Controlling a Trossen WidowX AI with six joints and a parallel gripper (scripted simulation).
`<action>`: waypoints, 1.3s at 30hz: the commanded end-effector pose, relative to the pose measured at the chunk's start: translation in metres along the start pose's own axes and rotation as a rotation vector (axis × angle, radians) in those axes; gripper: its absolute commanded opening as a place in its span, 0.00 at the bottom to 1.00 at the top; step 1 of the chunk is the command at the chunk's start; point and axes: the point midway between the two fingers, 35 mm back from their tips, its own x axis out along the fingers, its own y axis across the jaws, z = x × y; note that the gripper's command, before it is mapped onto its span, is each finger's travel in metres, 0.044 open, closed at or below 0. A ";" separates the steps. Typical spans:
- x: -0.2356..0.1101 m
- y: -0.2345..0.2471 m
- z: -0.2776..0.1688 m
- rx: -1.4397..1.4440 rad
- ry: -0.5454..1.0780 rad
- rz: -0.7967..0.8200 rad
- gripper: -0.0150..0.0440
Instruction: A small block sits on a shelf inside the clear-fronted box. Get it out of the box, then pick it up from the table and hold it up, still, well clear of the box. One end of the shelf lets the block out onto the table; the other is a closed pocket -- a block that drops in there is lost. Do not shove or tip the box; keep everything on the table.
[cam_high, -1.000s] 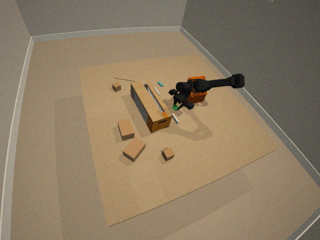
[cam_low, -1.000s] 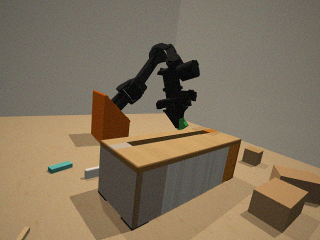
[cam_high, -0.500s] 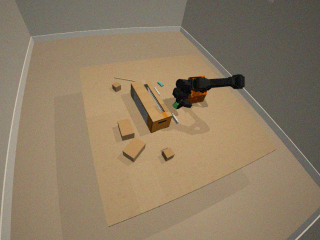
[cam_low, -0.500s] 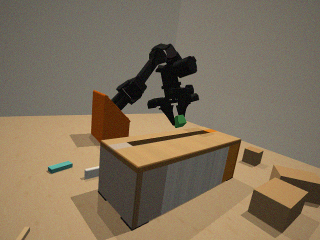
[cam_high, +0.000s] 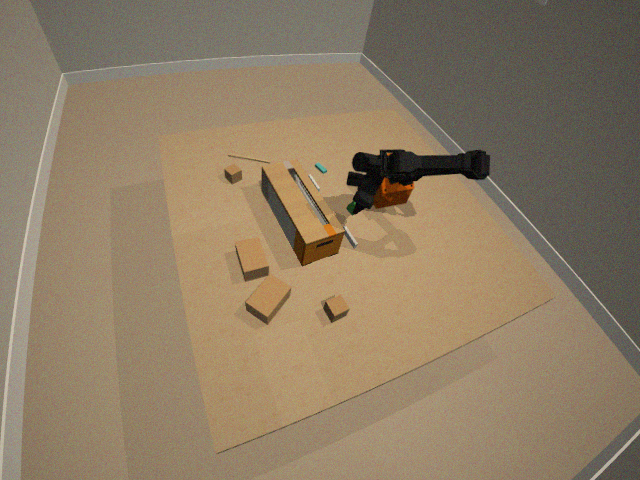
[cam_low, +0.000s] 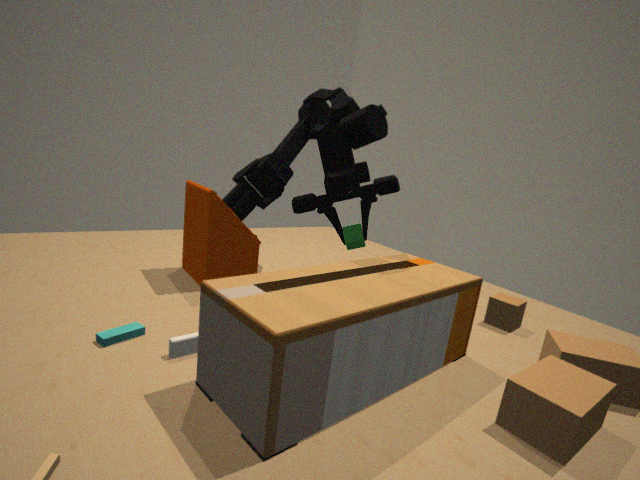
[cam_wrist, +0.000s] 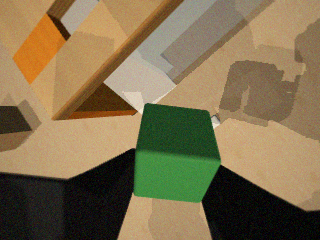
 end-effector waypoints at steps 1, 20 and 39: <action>-0.004 0.002 -0.001 0.131 0.000 0.015 0.25; -0.019 0.002 -0.002 0.894 0.037 0.050 0.25; -0.034 0.004 -0.005 1.655 0.106 0.074 0.25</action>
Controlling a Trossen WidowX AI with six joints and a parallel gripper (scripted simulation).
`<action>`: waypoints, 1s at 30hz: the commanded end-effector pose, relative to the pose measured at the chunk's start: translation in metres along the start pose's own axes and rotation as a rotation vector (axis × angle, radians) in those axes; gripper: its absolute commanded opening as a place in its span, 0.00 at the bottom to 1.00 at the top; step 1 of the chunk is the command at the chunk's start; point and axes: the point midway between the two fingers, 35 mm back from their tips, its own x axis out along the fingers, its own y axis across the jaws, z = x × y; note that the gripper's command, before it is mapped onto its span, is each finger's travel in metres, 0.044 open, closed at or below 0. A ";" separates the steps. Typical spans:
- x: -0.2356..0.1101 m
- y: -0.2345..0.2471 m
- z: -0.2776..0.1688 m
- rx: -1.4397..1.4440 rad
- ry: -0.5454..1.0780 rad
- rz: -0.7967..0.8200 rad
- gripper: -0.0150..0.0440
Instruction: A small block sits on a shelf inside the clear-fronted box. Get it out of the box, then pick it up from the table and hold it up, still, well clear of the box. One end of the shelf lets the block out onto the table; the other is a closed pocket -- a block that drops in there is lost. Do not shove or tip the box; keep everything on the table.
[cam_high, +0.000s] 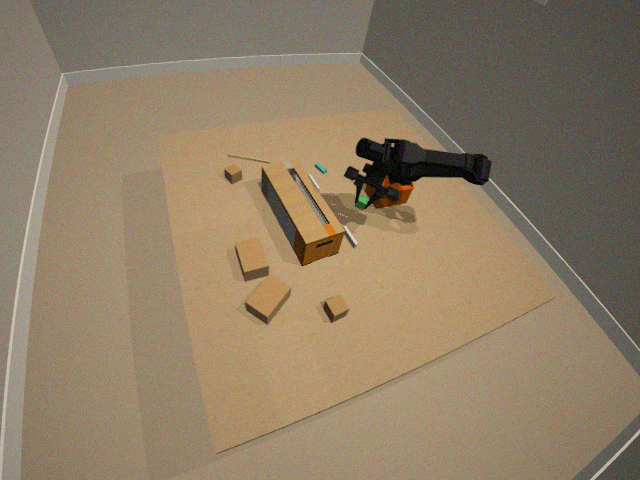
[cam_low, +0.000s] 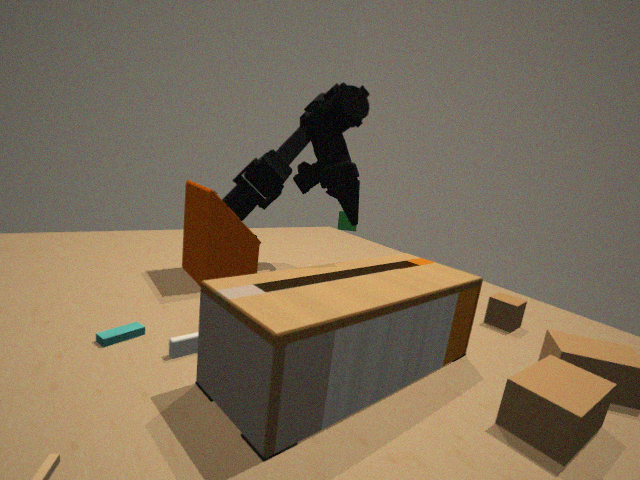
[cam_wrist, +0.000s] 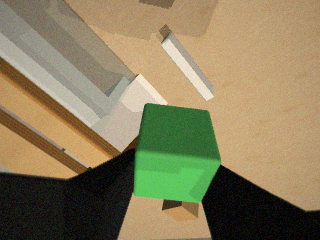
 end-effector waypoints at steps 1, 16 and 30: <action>-0.004 -0.001 -0.003 0.130 0.018 0.002 0.25; -0.007 -0.002 -0.004 0.310 0.032 -0.001 0.25; -0.007 -0.002 -0.004 0.310 0.032 -0.001 0.25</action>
